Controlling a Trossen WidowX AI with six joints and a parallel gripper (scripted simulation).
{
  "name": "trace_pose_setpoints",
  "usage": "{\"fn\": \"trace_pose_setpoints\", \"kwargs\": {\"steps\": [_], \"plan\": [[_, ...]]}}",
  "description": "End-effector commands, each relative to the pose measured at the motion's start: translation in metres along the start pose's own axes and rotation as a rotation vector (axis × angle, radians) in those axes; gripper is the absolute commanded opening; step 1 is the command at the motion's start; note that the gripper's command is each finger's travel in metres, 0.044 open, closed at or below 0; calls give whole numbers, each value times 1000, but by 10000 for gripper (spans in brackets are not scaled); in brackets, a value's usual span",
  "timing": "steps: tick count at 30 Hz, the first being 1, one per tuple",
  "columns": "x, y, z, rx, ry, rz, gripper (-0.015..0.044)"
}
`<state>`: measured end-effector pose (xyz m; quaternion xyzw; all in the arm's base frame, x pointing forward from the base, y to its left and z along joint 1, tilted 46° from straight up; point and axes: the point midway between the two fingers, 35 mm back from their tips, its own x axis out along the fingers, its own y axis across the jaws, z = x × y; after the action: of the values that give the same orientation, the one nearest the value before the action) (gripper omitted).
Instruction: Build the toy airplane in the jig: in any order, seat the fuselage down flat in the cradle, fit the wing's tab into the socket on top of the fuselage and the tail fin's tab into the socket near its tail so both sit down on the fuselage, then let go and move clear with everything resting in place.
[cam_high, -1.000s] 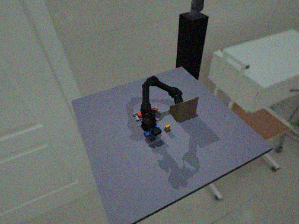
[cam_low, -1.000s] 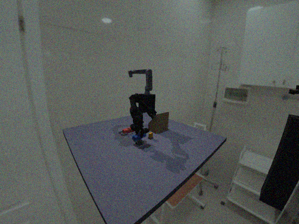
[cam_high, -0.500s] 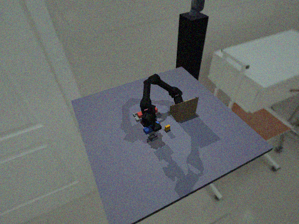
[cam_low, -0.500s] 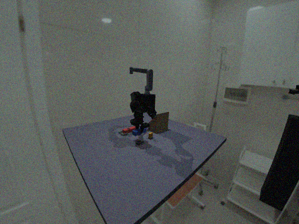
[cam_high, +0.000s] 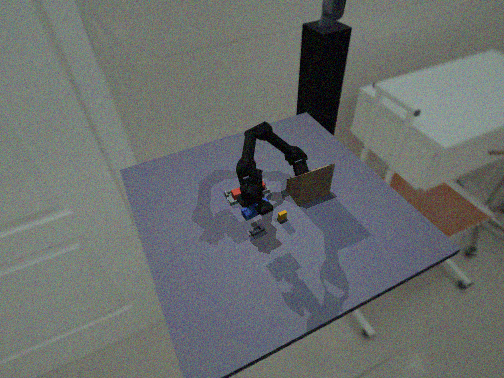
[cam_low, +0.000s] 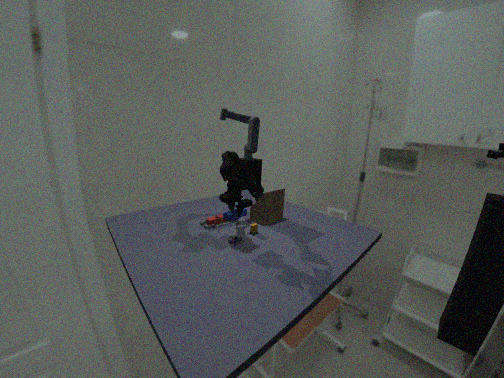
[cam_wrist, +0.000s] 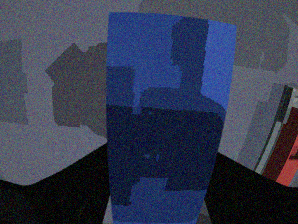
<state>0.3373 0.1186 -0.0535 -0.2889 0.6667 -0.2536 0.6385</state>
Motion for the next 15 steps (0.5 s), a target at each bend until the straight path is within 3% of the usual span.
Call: {"fn": "trace_pose_setpoints", "kwargs": {"steps": [1, 15], "plan": [[0, -8, 1, -34, 6, 5, 0], [4, -54, 4, -285, 0, 19, 0]]}}
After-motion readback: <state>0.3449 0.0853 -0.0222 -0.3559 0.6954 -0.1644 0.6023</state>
